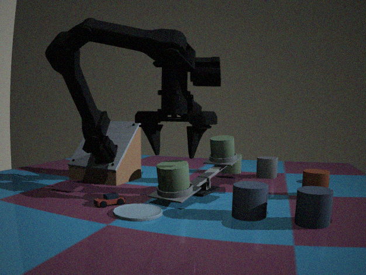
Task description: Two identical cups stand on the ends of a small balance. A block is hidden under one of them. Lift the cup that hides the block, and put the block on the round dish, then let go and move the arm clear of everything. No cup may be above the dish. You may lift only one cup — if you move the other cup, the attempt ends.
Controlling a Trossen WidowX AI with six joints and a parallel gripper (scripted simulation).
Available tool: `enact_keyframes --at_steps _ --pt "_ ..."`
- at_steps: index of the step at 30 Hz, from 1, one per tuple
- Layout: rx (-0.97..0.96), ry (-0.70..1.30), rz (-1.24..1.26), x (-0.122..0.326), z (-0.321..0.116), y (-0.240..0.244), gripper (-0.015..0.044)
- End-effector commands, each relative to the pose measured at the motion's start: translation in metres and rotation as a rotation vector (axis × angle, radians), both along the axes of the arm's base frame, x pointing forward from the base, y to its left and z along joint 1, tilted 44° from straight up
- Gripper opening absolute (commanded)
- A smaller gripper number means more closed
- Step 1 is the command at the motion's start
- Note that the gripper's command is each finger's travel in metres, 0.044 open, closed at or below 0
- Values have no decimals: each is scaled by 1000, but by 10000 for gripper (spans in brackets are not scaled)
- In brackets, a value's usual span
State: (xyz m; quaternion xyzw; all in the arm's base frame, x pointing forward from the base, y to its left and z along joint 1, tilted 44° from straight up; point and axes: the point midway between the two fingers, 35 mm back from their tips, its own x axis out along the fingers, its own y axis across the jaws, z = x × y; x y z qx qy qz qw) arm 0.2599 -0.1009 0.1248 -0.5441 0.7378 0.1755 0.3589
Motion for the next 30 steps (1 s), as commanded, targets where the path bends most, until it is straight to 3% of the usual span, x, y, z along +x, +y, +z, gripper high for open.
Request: enact_keyframes --at_steps 1,30 --pt "-2 3 6 -1 -4 -4 440" --pt "-4 3 7 -7 -37 -36 440"
